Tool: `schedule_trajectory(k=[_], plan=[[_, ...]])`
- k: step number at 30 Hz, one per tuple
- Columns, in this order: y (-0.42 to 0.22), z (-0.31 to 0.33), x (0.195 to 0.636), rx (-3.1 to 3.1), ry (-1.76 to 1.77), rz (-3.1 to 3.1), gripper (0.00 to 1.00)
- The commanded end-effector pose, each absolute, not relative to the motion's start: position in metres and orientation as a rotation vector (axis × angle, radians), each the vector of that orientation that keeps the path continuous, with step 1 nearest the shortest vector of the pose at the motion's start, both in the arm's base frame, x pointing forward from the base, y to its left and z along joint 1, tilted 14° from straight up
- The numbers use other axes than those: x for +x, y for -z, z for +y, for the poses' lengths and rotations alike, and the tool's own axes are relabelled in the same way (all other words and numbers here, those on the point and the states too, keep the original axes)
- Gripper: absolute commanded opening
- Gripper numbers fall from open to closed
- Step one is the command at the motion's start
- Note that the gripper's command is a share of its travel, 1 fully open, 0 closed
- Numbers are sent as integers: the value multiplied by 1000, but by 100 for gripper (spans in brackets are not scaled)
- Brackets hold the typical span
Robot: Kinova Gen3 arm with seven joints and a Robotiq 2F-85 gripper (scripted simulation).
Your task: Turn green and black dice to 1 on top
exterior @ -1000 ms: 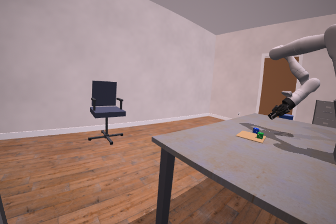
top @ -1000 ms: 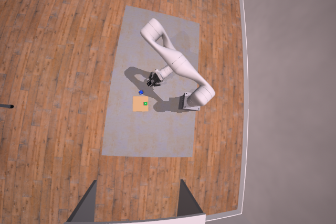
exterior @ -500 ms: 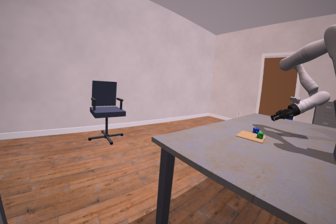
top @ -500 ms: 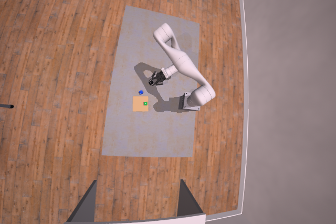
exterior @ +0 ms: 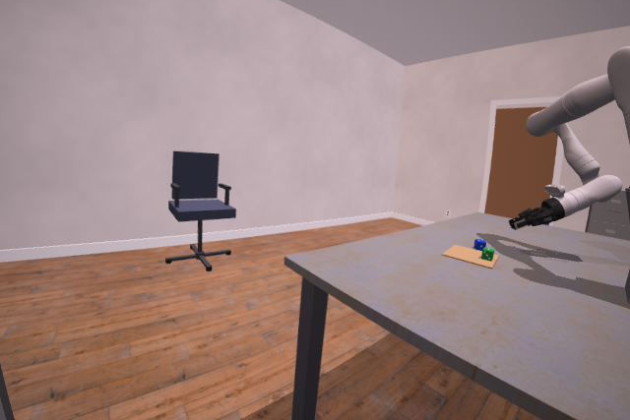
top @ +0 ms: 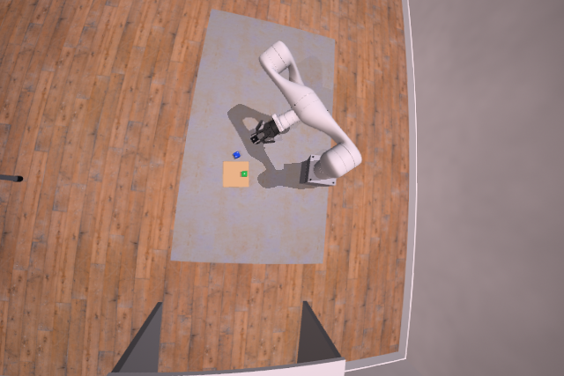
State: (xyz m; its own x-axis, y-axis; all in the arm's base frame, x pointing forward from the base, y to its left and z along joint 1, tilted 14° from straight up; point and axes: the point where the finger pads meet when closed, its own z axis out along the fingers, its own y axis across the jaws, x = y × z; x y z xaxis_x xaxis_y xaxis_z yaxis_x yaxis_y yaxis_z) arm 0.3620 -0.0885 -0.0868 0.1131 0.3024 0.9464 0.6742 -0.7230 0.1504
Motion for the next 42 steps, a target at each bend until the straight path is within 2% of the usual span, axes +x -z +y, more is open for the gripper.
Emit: schedule_trajectory(k=[1,21,42], plan=[[91,-88,363,-2078,1642,-957,26],[143,-87,376,-2078,1642,-957,26],[150,-87,377,-2078,1642,-957,26]])
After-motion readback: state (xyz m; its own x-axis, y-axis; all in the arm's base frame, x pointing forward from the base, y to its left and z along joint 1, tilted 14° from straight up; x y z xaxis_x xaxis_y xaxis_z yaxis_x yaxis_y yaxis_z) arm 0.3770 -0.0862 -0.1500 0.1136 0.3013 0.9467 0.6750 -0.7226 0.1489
